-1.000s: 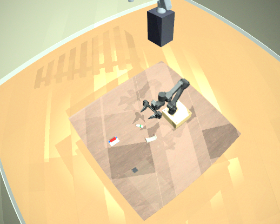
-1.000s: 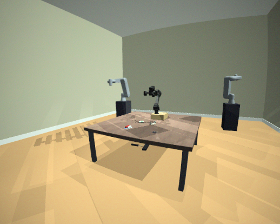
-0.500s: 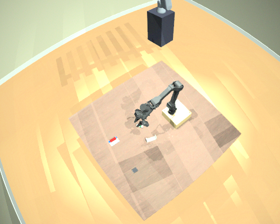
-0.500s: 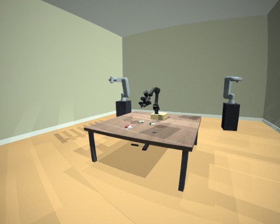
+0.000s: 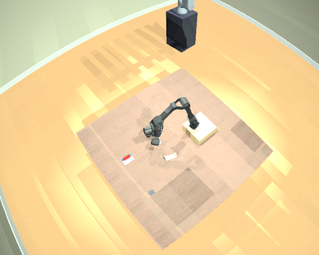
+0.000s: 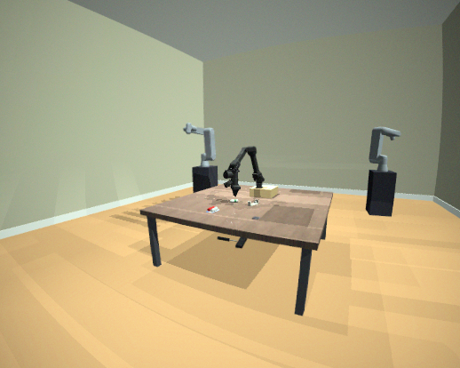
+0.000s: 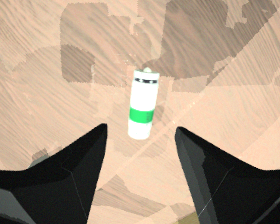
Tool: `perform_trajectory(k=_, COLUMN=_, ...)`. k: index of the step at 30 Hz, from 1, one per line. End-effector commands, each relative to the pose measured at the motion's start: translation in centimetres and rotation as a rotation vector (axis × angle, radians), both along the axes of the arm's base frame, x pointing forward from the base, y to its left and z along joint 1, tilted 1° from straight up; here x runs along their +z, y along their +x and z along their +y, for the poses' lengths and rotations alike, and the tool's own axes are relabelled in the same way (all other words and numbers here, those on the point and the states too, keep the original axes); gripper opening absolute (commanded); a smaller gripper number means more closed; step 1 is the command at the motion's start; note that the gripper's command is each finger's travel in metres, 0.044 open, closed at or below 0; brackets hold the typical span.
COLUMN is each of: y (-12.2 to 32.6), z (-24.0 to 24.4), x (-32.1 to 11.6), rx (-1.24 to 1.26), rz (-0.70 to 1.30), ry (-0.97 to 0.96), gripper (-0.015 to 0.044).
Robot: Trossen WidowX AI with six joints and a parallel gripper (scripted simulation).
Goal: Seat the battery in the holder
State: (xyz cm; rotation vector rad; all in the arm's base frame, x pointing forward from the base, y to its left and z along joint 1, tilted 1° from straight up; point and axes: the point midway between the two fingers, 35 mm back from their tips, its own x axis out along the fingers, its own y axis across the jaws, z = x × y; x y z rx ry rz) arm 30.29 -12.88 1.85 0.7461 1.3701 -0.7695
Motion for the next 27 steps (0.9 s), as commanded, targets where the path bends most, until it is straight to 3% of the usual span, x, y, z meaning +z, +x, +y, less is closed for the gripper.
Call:
perform_trajectory(k=1, y=0.0, z=-0.4, x=-0.1, rx=-0.035, rz=0.027, ry=0.009, gripper=0.0237)
perform_trajectory(k=27, y=0.1, z=-0.6, x=-3.9, rx=-0.035, rz=0.027, ry=0.009, gripper=0.0237)
